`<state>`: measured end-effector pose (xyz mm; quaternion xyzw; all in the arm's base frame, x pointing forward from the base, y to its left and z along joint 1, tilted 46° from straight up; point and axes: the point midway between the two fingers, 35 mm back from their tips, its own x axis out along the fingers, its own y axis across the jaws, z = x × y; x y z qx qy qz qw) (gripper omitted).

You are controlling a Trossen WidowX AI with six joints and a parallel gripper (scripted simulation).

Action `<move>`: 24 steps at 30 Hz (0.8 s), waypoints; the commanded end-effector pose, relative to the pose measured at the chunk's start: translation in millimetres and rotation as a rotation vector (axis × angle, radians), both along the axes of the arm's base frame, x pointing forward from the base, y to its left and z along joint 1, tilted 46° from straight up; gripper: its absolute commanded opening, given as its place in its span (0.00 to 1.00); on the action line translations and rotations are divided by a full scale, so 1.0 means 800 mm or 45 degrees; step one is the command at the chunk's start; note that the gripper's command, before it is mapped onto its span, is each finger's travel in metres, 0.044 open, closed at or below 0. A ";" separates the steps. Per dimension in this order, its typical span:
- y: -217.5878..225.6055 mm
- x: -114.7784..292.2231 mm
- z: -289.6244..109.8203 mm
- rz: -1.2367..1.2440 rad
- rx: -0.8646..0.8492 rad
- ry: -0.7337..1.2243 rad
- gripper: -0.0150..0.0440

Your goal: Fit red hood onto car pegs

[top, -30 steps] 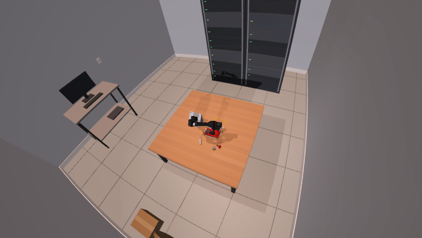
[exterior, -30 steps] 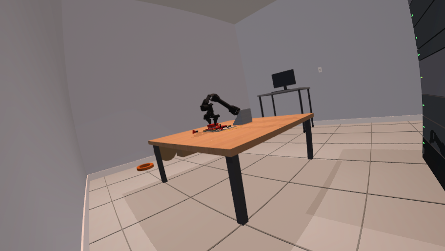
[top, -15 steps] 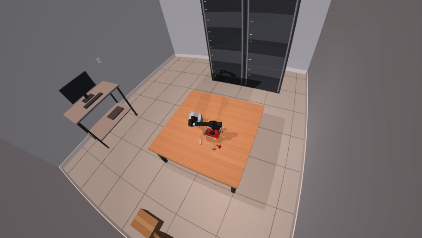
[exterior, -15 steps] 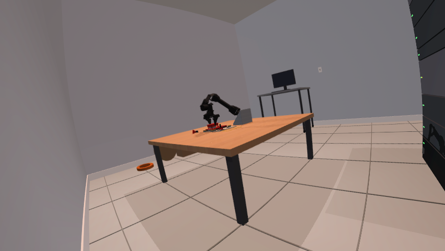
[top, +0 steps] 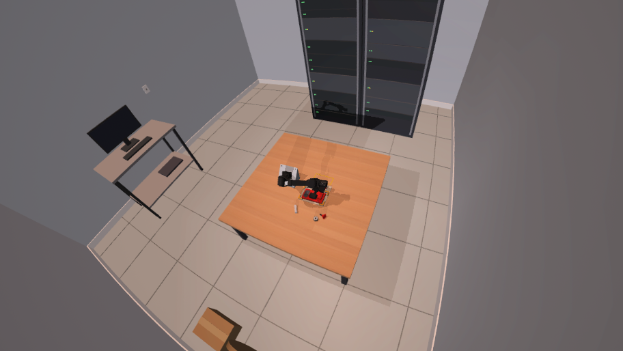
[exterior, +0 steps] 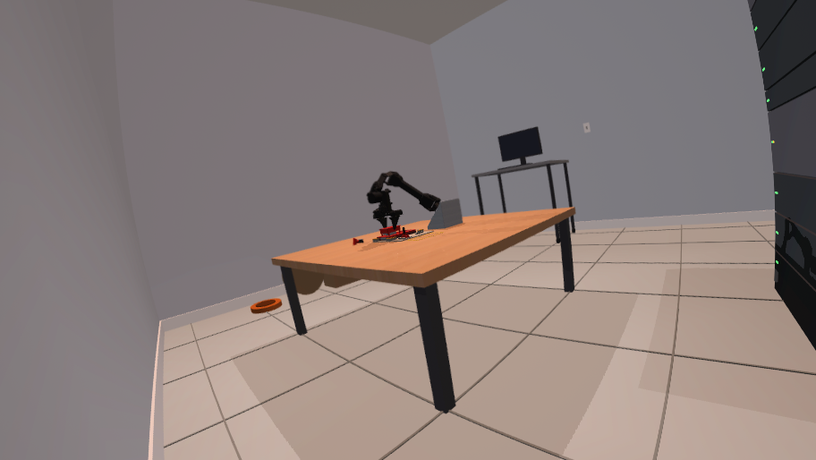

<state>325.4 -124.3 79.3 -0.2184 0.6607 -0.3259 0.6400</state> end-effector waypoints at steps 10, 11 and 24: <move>-0.005 -0.001 -0.004 0.004 -0.005 0.005 0.25; -0.004 -0.001 -0.004 0.004 -0.005 0.005 0.25; -0.001 0.000 0.000 0.004 -0.004 0.004 0.25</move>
